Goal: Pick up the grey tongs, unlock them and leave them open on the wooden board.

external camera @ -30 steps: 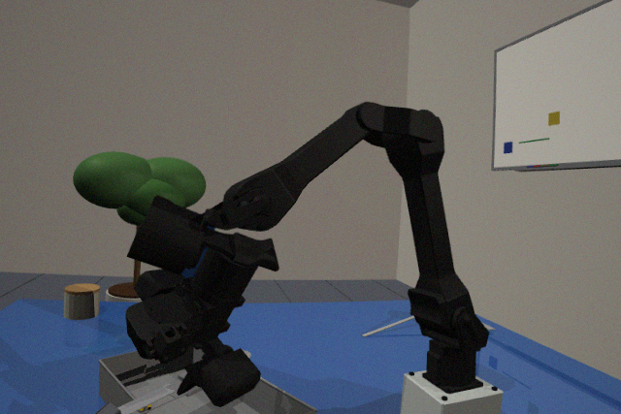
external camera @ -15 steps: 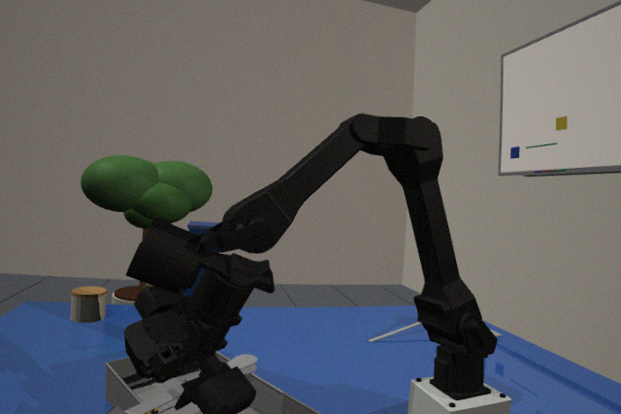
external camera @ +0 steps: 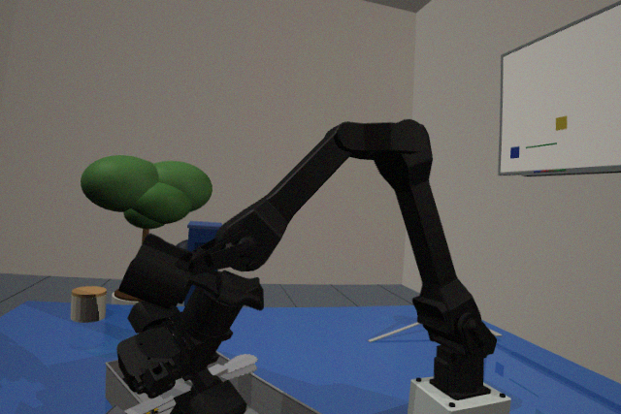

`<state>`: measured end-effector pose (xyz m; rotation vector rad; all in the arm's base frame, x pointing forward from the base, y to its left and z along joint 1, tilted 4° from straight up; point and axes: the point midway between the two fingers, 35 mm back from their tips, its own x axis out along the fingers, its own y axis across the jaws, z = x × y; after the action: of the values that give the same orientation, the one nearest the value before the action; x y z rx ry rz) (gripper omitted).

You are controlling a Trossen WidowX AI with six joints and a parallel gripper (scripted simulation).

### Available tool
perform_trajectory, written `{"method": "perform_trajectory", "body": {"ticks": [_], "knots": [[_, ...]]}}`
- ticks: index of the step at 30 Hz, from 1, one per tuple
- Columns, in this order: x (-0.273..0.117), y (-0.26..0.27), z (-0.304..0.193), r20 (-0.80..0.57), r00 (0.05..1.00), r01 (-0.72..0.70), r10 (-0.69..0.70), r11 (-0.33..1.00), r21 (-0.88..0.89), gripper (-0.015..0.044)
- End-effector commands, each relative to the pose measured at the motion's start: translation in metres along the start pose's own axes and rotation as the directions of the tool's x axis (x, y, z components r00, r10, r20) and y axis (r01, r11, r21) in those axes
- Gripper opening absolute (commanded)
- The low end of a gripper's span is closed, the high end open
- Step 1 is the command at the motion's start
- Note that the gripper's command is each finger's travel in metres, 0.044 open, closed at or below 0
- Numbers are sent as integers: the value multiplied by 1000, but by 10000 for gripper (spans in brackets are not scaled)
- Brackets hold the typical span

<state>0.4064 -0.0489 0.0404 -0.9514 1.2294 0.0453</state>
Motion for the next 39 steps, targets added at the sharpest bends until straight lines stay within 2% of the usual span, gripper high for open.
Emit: {"method": "perform_trajectory", "body": {"ticks": [1, 13, 27, 32, 39], "knots": [[11, 5, -1, -7, 1000, -14, 14, 1000, -13, 260], [29, 6, -3, -7, 1000, -12, 12, 1000, -13, 260], [30, 6, -4, -7, 1000, -12, 12, 1000, -13, 260], [27, 2, -3, -6, 1000, -3, 3, 1000, -4, 129], [27, 2, -3, -6, 1000, -3, 3, 1000, -4, 82]]}}
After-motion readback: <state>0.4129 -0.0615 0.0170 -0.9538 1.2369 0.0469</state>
